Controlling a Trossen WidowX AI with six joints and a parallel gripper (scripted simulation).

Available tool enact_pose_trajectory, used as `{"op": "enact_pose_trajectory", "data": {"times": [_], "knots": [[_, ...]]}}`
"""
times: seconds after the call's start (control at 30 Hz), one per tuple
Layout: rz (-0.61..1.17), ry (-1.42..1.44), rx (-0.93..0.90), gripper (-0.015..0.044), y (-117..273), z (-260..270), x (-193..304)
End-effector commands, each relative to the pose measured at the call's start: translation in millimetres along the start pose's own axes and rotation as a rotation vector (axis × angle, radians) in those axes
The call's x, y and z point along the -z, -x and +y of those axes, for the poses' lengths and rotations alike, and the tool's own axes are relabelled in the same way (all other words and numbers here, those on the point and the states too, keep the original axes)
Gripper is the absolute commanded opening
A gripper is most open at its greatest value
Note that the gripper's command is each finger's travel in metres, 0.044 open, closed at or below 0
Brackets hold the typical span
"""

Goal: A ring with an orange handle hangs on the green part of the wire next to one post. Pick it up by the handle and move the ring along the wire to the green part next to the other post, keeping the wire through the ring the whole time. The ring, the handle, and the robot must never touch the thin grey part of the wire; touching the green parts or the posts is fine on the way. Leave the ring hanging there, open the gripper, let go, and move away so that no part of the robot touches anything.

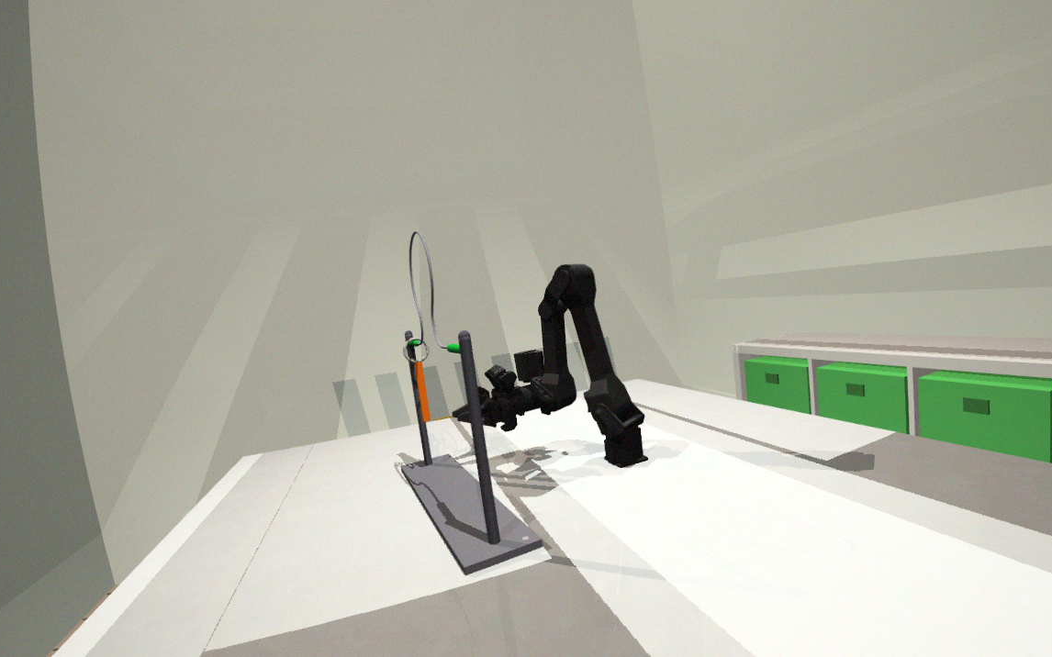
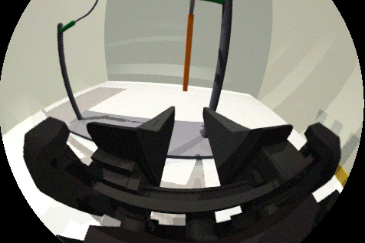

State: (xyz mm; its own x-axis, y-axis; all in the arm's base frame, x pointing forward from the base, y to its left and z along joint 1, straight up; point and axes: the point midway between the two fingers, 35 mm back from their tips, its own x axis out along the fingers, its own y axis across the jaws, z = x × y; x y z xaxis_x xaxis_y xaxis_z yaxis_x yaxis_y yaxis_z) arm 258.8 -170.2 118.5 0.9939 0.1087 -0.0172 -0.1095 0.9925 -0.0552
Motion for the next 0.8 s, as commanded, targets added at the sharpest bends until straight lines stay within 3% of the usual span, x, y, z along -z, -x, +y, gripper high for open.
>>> {"op": "enact_pose_trajectory", "data": {"times": [0.0,0.77], "knots": [[-0.022,-0.032,-0.003,0.0160,-17,0,-22],[-0.028,-0.039,-0.004,0.0160,-45,-2,-28]]}}
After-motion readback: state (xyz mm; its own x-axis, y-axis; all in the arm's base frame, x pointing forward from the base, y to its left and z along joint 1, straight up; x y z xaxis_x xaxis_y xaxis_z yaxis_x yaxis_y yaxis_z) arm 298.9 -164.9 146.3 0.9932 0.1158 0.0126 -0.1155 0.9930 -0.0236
